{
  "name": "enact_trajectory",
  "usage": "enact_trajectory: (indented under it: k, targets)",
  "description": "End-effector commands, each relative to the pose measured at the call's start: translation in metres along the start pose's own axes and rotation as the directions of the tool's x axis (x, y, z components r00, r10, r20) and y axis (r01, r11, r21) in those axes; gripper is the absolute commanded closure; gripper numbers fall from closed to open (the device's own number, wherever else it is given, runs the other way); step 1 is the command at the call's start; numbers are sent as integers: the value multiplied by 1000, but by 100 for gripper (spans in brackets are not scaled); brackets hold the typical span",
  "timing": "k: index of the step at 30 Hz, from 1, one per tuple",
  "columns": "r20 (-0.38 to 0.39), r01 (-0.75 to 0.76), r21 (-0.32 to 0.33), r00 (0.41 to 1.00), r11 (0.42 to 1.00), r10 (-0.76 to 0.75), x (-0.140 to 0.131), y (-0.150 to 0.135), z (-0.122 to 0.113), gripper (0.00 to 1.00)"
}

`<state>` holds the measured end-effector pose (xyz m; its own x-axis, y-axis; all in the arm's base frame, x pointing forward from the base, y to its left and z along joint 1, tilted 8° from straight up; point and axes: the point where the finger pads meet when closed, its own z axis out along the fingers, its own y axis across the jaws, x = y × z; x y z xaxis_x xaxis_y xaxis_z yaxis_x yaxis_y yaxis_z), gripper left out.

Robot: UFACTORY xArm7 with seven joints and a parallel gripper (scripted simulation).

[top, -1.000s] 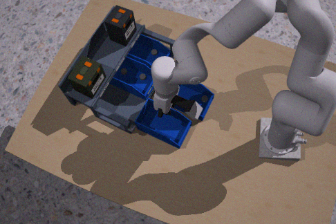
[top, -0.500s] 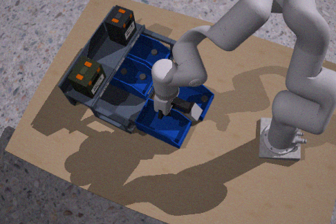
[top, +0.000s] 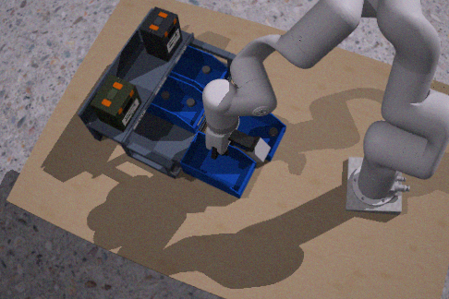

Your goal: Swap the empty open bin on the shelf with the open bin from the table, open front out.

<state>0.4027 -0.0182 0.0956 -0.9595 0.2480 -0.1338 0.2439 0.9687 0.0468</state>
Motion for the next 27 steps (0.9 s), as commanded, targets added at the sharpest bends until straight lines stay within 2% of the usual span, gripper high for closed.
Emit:
enact_trajectory:
  k: [1, 2, 27]
  targets:
    - [3, 0, 0, 1000, 1000, 0, -1, 0, -1, 74]
    - [3, 0, 0, 1000, 1000, 0, -1, 0, -1, 100]
    - [3, 0, 0, 1000, 1000, 0, -1, 0, -1, 100]
